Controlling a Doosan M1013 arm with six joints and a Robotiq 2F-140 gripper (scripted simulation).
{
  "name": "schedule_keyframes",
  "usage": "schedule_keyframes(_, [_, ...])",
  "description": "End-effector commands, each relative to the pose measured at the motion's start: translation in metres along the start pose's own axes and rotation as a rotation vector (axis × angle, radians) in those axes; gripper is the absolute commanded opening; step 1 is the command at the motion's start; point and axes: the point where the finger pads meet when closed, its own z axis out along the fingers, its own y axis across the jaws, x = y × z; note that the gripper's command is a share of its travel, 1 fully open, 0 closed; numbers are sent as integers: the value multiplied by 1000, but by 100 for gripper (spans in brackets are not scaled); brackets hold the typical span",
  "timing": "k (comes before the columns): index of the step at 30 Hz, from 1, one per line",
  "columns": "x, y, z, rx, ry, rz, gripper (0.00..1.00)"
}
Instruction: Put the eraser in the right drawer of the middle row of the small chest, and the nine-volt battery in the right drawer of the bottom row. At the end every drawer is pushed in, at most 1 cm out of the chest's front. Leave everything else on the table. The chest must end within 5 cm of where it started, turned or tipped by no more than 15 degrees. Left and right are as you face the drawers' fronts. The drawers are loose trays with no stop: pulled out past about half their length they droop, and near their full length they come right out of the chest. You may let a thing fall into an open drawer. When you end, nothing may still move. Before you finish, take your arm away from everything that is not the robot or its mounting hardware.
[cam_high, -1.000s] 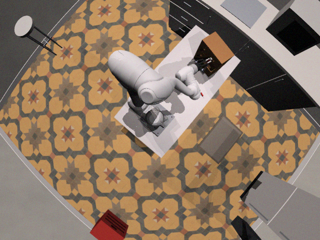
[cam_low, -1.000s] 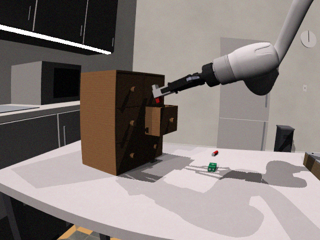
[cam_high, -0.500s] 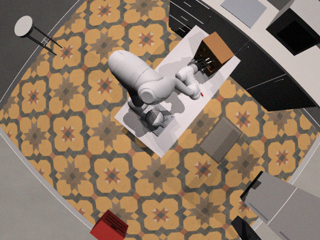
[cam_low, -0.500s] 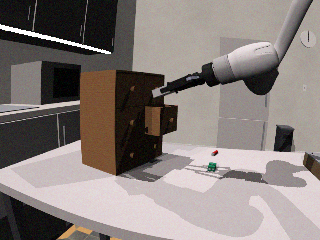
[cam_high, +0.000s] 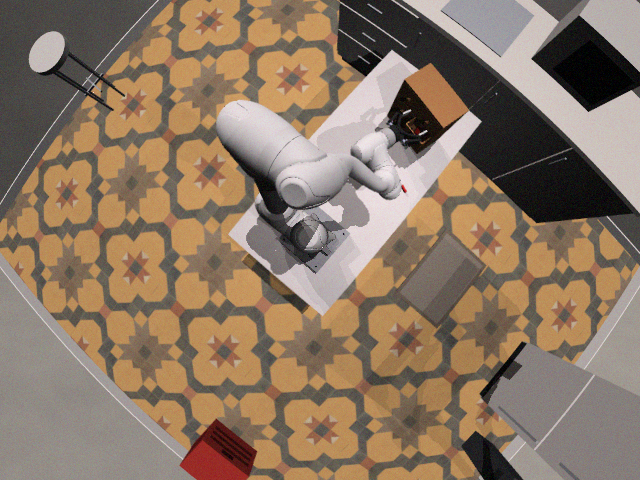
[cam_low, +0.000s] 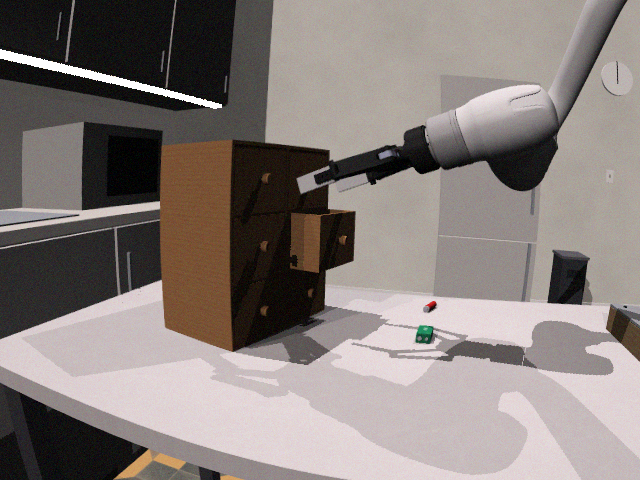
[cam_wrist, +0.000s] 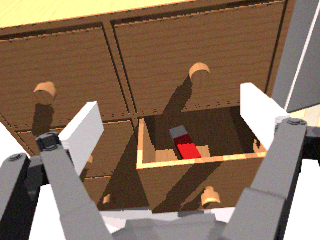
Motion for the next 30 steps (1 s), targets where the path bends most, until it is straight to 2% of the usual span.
schedule_keyframes(1, [0,0,0,0,0,0,100])
schedule_keyframes(8, [-1,0,-2,0,0,0,100])
schedule_keyframes(16, [-5,0,-16,0,0,0,100])
schedule_keyframes(22, [-12,0,-42,0,0,0,100])
schedule_keyframes(30, [-26,0,-88,0,0,0,100])
